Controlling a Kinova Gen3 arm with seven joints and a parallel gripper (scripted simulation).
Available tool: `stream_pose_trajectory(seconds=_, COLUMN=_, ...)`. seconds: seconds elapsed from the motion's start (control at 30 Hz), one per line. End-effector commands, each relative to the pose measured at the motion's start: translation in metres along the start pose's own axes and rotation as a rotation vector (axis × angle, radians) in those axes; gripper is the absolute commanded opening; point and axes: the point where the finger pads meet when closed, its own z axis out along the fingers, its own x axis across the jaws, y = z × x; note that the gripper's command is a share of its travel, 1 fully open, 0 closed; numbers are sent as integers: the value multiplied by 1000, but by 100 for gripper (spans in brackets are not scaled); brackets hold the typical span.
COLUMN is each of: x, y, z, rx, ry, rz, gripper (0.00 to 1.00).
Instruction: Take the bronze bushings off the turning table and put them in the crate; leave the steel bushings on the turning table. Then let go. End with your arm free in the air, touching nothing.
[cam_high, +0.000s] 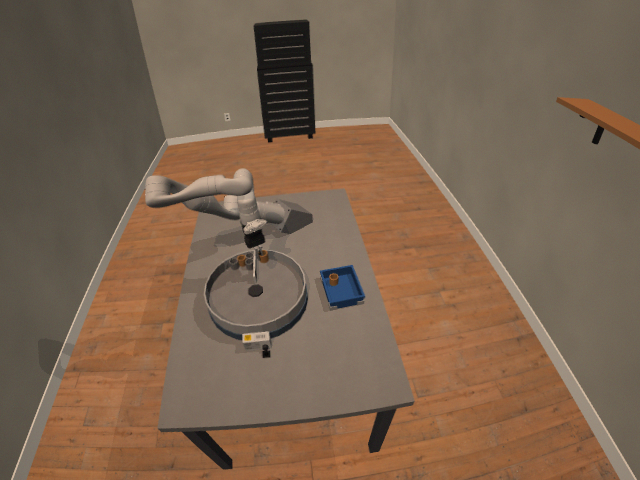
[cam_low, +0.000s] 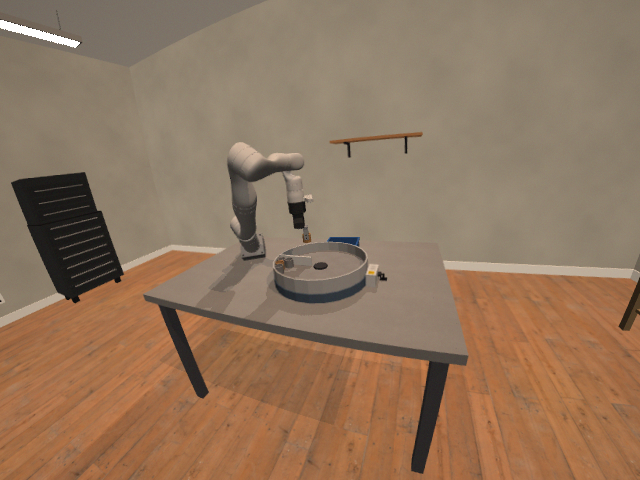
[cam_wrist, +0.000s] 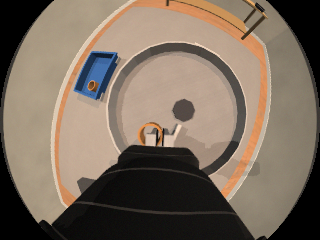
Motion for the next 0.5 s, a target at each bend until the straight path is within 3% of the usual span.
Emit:
stream_pose_trajectory(seconds=0.0, x=-23, y=-20, z=1, rx=-10, ry=6, rz=-10, gripper=0)
stream_pose_trajectory(seconds=0.47, x=-37, y=-36, z=1, rx=-9, ry=5, rz=-9, gripper=0)
